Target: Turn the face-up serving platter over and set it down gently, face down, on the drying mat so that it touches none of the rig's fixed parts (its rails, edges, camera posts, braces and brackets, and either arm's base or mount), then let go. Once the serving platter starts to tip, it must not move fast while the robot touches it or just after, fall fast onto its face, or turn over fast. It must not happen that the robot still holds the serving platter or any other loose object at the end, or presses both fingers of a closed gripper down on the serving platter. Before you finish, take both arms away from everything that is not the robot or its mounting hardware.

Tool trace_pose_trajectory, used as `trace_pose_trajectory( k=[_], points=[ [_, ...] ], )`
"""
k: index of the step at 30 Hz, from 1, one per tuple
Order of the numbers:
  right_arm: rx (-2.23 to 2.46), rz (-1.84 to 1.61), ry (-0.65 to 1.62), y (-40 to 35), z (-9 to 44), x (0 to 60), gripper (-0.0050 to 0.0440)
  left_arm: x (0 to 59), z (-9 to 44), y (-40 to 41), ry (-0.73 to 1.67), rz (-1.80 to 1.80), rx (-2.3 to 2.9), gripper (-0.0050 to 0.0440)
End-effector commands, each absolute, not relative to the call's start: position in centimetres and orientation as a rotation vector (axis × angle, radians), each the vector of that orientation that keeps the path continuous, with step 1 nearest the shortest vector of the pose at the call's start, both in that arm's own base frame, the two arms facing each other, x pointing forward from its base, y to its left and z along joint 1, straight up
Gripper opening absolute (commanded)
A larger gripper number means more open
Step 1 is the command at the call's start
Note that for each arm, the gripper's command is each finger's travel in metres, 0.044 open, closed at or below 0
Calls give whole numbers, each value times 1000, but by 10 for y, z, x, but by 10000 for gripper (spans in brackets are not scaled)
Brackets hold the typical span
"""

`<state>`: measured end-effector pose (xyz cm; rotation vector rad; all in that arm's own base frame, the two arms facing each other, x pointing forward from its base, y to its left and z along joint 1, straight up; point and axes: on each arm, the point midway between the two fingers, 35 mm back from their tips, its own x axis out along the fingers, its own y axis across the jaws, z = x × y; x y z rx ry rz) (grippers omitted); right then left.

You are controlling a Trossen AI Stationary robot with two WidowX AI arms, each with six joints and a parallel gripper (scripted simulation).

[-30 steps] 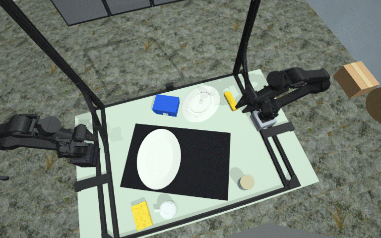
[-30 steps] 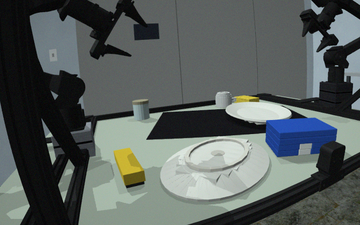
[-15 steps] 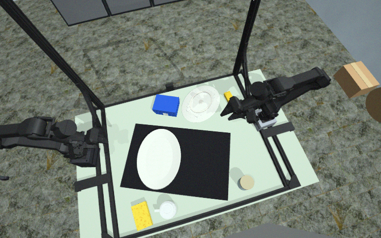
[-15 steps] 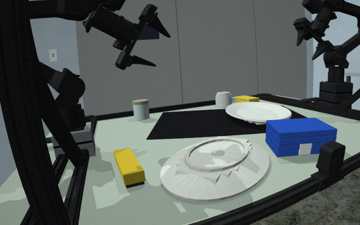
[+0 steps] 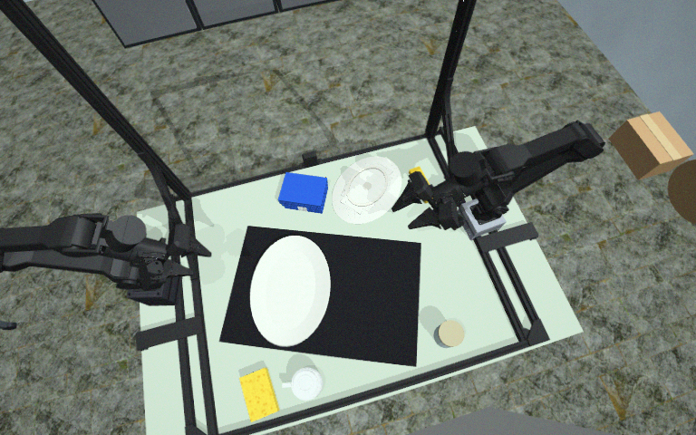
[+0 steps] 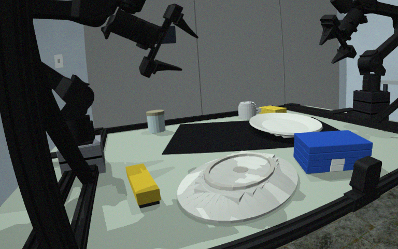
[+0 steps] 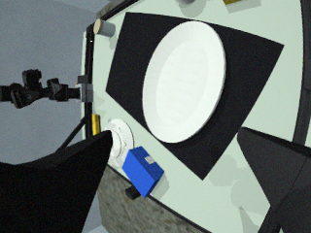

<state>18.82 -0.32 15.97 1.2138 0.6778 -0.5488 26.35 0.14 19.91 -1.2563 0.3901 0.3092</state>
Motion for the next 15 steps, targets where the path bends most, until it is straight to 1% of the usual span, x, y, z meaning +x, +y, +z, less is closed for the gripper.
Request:
trace_pose_trajectory(
  k=[1, 10, 12, 13, 15],
  points=[
    [1046, -401, 630, -4, 175, 217, 440, 277, 219, 2, 339, 209, -1063, 440],
    [741, -199, 471, -3, 212, 257, 440, 293, 249, 1, 238, 99, -752, 440],
    [741, -199, 471, -3, 212, 257, 440, 293, 249, 1, 238, 99, -752, 440],
    [709, -165, 407, -3, 226, 265, 440, 294, 253, 1, 226, 89, -717, 440],
    [600, -130, 383, -3, 232, 273, 440, 299, 264, 1, 186, 61, -606, 440]
  ],
)
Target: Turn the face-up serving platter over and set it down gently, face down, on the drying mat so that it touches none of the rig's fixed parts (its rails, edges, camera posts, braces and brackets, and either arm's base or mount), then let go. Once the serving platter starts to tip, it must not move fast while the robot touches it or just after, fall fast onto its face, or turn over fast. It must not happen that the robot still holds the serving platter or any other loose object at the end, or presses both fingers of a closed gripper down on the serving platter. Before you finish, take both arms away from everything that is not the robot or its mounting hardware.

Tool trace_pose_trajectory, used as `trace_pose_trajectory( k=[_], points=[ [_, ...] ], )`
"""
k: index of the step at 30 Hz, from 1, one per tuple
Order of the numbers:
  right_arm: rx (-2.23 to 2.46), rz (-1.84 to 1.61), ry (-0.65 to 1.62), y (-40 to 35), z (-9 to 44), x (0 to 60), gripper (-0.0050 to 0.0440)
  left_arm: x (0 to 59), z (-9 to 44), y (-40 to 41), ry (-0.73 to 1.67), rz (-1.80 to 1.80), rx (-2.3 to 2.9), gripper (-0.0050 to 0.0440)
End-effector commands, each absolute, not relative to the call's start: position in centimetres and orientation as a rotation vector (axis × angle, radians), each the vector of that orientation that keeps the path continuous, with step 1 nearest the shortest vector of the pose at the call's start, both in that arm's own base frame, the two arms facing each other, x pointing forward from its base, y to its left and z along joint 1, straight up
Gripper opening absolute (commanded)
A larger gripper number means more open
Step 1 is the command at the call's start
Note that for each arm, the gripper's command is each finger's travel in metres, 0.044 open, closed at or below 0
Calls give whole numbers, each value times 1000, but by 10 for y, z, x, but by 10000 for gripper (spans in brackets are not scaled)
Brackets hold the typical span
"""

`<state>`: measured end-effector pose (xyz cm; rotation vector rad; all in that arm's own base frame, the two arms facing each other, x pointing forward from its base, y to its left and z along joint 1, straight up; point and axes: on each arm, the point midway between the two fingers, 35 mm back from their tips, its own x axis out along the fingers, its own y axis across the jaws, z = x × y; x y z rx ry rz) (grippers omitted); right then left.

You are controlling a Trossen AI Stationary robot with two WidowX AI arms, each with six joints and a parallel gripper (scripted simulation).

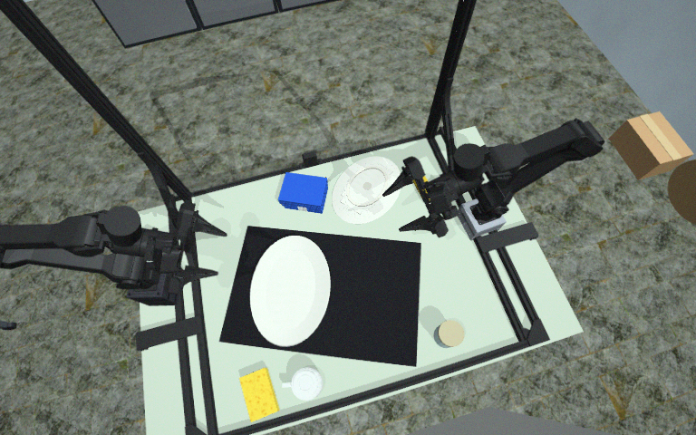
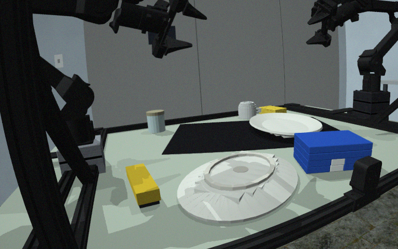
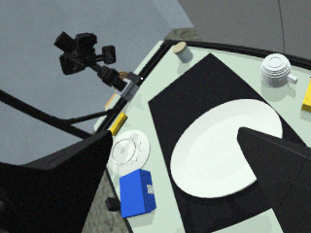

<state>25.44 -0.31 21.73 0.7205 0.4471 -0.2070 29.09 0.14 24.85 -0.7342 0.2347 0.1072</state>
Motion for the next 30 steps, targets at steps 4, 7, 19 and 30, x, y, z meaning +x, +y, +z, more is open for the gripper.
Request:
trace_pose_trajectory(
  k=[4, 7, 19, 30],
  points=[
    [456, -77, 299, -2, 250, 286, 440, 304, 278, 1, 131, 33, -460, 440],
    [353, -48, 233, -2, 264, 295, 440, 307, 288, 1, 91, 18, -355, 440],
    [12, 0, -32, 0, 319, 315, 440, 316, 322, 0, -45, 0, -12, 440],
    [129, -4, 15, 0, 295, 324, 440, 331, 313, 2, -26, -29, 17, 440]
  ],
)
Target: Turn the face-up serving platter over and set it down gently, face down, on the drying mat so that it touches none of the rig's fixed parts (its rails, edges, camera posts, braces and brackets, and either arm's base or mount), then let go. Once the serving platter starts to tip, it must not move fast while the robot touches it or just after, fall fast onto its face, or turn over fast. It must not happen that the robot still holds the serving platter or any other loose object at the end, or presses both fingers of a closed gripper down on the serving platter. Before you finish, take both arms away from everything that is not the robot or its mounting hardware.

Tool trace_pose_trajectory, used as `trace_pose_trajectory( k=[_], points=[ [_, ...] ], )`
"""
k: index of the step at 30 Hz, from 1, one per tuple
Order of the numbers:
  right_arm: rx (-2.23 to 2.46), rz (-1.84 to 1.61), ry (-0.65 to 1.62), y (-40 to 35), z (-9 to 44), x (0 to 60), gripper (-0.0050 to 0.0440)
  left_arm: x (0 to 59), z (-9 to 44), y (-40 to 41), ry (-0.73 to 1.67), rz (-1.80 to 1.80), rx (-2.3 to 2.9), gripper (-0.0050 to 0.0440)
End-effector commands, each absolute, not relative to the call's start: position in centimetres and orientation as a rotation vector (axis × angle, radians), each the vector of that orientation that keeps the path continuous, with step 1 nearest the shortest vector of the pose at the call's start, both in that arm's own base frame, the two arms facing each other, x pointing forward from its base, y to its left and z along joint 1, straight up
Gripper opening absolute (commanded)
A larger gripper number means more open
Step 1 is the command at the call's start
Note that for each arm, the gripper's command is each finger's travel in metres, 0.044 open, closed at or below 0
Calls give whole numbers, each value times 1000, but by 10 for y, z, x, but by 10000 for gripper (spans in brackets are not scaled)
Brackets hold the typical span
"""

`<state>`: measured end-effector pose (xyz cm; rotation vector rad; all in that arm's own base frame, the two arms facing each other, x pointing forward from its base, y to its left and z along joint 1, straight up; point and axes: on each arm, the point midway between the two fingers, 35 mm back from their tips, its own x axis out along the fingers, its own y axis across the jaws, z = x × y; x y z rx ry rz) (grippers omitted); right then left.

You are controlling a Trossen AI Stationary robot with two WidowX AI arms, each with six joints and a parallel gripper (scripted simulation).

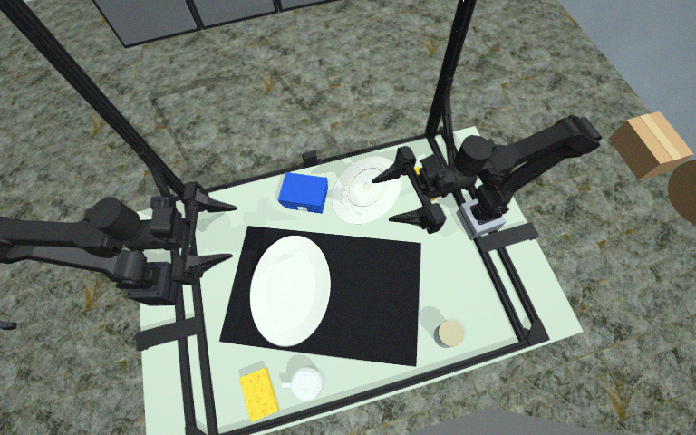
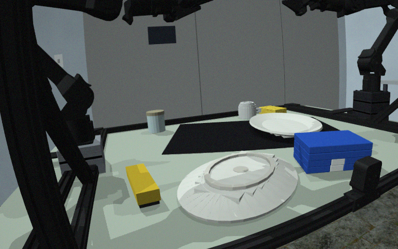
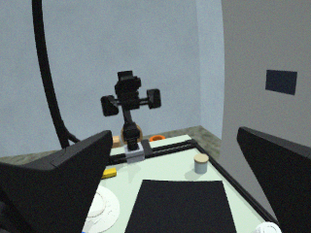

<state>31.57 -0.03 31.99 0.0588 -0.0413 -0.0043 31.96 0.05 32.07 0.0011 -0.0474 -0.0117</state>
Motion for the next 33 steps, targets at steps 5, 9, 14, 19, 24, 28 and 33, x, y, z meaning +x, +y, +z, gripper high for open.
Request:
trace_pose_trajectory(
  k=[5, 9, 14, 19, 24, 28, 33],
  points=[
    [398, -45, 171, 1, 226, 334, 440, 364, 285, 12, 31, -102, 48, 440],
    [578, -93, 257, 2, 185, 333, 440, 380, 266, 20, 62, -145, 59, 440],
    [799, -177, 357, 2, 136, 326, 440, 398, 239, 33, 97, -201, 66, 440],
    [967, -250, 408, 2, 107, 318, 440, 406, 222, 42, 116, -235, 67, 440],
    [1181, -402, 504, 2, 53, 294, 440, 417, 185, 61, 148, -306, 59, 440],
    [1334, -525, 546, 1, 21, 274, 440, 420, 160, 74, 163, -351, 49, 440],
    [1506, -667, 561, 0, -5, 253, 440, 419, 137, 86, 172, -392, 35, 440]
  ],
)
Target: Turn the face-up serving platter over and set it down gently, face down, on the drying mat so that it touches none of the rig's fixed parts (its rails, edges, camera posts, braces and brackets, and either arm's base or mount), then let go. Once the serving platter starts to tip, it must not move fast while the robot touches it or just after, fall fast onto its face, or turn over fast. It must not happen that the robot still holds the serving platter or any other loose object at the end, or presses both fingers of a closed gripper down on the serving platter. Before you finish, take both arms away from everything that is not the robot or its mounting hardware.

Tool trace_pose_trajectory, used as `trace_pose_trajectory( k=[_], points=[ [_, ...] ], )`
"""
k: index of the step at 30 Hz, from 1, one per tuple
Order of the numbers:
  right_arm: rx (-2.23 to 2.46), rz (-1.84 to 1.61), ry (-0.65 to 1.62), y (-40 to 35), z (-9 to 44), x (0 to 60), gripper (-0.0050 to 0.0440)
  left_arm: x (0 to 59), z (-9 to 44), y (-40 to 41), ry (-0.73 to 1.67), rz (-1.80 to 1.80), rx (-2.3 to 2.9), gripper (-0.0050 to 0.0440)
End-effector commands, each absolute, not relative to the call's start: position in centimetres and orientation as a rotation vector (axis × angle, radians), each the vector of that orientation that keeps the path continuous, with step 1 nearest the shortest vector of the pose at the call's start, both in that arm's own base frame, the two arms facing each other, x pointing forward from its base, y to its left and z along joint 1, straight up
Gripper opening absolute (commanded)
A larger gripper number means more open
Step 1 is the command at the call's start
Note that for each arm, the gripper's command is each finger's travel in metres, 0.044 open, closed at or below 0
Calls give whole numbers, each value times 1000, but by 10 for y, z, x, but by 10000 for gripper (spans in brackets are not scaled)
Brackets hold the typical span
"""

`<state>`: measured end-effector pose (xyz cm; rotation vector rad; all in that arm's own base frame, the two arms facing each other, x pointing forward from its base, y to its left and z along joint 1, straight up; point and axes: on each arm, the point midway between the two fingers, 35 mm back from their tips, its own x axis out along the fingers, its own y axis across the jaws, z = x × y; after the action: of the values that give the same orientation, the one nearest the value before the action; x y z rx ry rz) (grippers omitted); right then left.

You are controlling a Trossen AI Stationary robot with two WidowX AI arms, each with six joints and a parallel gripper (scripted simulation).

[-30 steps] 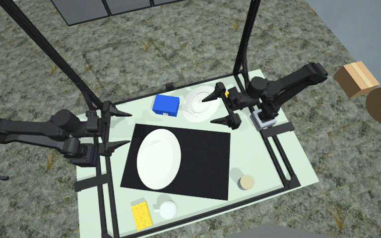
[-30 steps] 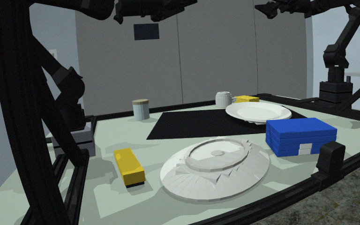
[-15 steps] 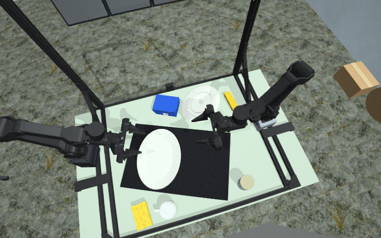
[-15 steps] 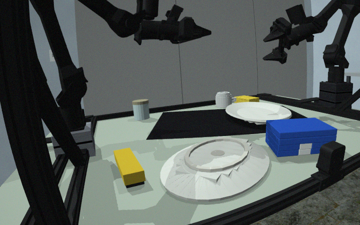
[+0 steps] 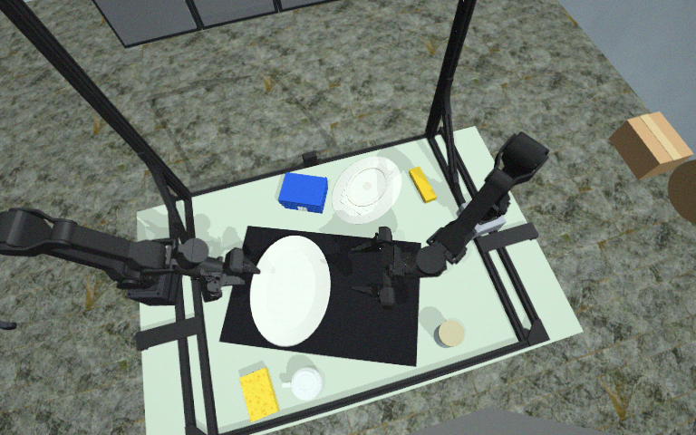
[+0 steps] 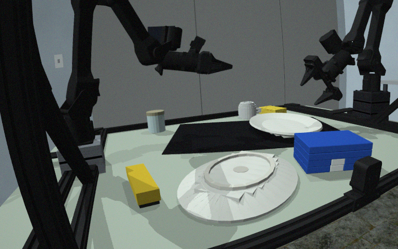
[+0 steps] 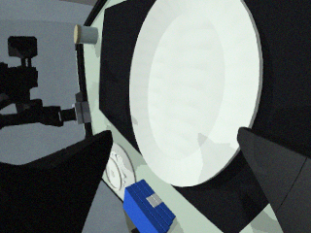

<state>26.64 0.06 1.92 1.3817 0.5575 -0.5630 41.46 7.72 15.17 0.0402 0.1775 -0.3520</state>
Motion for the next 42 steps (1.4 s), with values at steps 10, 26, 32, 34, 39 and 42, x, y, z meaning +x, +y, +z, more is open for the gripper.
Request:
trace_pose_trajectory(
  k=[10, 26, 32, 34, 39, 42],
  points=[
    [1510, -671, 561, 0, -7, 252, 440, 419, 136, 86, 172, -394, 34, 440],
    [1510, -671, 561, 0, -28, 257, 440, 419, 136, 86, 172, -394, 34, 440],
    [1510, -671, 561, 0, -38, 257, 440, 419, 136, 86, 172, -394, 34, 440],
    [1510, -671, 561, 0, -41, 257, 440, 419, 136, 86, 172, -394, 34, 440],
    [1510, -671, 561, 0, -46, 256, 440, 419, 136, 86, 172, -394, 34, 440],
    [1510, -671, 561, 0, -51, 255, 440, 419, 136, 86, 172, -394, 34, 440]
  ],
)
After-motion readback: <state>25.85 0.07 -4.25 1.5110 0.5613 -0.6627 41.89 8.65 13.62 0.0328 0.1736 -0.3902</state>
